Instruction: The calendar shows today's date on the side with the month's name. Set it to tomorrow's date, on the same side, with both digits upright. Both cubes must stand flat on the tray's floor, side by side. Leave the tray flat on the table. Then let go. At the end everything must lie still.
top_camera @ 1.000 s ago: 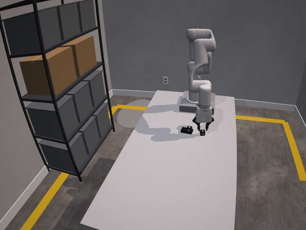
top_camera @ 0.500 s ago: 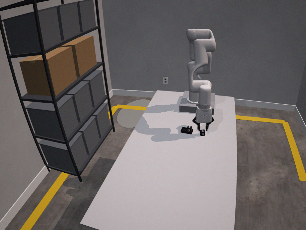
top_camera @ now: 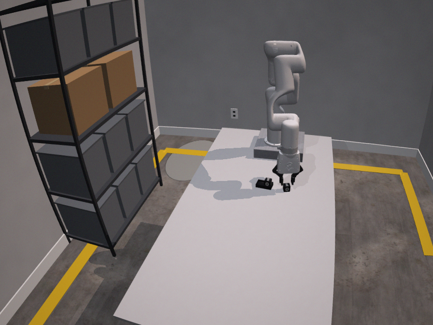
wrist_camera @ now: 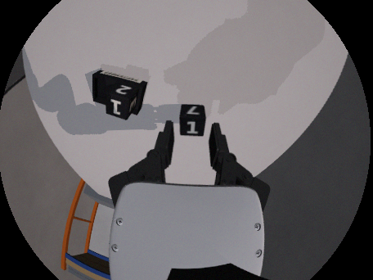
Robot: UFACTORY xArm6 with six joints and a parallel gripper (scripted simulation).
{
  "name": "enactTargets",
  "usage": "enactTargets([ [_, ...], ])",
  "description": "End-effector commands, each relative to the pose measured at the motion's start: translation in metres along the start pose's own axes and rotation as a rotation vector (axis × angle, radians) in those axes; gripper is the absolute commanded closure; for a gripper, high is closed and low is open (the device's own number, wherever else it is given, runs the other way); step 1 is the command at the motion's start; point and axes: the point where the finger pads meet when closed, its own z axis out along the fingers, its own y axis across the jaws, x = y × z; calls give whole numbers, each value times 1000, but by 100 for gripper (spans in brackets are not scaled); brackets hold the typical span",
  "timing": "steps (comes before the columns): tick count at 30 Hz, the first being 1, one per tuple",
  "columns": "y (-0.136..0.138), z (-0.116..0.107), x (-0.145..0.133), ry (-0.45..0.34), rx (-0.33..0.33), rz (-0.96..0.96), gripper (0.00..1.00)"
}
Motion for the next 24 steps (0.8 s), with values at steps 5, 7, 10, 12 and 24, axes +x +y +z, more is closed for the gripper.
enactTargets([
  [5, 0, -1, -1, -4, 0, 0, 53],
  [7, 0, -1, -1, -4, 0, 0, 53],
  [10, 0, -1, -1, -4, 0, 0, 53],
  [12, 0, -1, -1, -4, 0, 0, 53],
  [24, 0, -22, -1, -4, 0, 0, 53],
])
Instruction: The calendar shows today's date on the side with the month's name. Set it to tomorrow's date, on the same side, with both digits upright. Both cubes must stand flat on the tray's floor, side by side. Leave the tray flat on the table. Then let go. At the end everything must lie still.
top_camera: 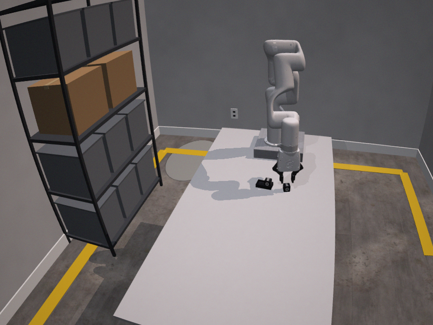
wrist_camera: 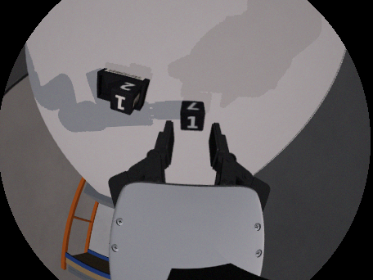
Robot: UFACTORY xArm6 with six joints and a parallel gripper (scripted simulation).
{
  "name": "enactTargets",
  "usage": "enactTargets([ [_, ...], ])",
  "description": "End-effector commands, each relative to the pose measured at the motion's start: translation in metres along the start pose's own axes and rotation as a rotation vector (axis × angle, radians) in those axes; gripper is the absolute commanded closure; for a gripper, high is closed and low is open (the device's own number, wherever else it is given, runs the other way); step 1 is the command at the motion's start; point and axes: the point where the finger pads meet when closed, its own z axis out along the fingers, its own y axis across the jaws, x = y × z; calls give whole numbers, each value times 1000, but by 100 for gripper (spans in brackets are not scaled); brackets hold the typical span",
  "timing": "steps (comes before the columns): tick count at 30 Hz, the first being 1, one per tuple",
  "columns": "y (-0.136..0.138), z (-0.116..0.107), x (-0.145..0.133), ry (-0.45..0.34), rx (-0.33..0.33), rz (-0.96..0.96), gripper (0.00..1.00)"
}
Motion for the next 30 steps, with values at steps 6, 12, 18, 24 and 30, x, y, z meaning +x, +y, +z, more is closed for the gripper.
enactTargets([
  [6, 0, -27, -1, -4, 0, 0, 53],
  [12, 0, -40, -1, -4, 0, 0, 53],
  [18, 0, -41, -1, -6, 0, 0, 53],
  [24, 0, -38, -2, -63, 0, 0, 53],
  [30, 0, -37, -1, -213, 1, 0, 53],
])
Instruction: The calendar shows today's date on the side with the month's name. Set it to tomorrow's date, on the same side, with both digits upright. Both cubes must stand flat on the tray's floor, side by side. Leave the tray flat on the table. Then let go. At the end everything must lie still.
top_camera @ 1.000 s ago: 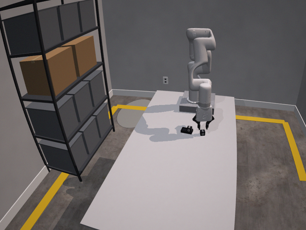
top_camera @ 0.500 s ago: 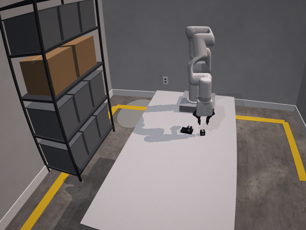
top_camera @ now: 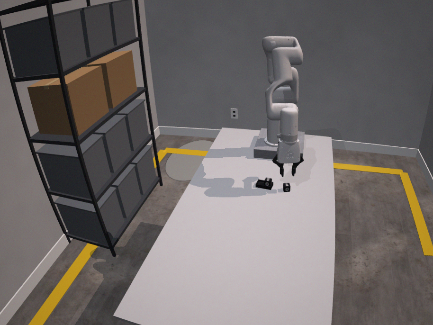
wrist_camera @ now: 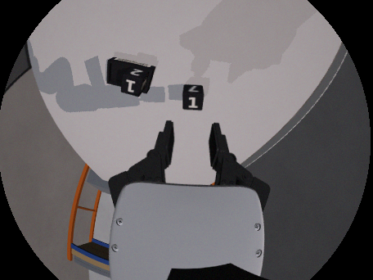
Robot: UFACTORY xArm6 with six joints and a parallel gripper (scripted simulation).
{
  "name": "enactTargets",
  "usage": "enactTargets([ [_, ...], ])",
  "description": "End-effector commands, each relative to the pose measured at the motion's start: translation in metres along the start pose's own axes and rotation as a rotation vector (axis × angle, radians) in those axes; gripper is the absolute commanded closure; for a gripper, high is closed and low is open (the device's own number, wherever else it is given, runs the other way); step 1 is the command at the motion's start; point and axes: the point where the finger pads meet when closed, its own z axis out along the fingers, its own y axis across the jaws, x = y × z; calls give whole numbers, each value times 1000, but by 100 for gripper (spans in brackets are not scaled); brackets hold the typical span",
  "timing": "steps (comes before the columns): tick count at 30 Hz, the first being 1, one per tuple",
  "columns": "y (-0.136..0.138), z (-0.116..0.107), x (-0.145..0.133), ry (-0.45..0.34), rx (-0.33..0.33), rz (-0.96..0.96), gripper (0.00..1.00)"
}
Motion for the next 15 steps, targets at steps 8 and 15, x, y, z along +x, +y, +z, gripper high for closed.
enactTargets([
  [8, 0, -3, 2, -199, 0, 0, 53],
  [15, 0, -3, 5, -206, -1, 0, 53],
])
